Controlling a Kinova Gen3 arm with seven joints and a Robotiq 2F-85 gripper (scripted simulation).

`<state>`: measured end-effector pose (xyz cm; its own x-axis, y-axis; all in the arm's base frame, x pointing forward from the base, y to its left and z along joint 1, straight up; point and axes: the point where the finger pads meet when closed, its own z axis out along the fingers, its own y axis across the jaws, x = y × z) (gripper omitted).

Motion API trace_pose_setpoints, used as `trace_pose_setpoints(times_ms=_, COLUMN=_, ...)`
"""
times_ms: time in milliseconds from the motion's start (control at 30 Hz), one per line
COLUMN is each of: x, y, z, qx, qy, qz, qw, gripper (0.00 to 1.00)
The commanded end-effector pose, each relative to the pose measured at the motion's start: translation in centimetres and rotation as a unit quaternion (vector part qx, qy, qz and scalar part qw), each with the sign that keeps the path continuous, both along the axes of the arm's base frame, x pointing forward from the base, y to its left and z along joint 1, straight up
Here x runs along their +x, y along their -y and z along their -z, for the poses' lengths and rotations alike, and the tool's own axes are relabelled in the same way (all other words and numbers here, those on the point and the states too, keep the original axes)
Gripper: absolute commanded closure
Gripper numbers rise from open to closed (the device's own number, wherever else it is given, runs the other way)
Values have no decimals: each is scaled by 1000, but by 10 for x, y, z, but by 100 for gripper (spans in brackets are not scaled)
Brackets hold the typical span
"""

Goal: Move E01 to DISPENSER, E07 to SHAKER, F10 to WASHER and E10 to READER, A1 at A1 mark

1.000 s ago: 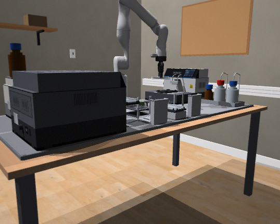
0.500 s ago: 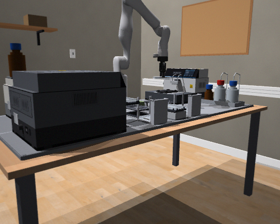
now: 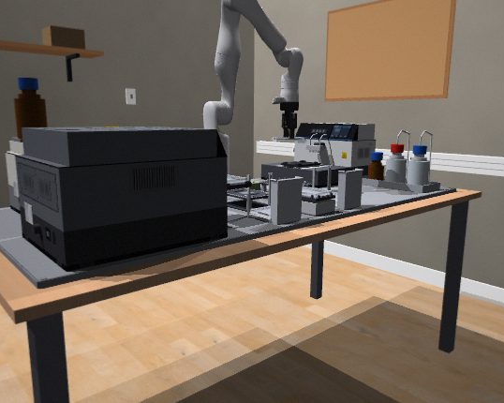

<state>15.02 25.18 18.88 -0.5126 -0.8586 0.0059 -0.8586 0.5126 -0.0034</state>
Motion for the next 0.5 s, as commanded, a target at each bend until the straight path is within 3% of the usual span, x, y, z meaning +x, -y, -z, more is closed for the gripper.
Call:
trace_pose_setpoints(times_ms=0, x=-9, y=-4, z=0, qx=0, qy=0, qz=0, qw=1000, gripper=6)
trace_pose_setpoints(times_ms=467, x=-45, y=-20, z=0, qx=0, qy=0, qz=-54, qw=999, gripper=6)
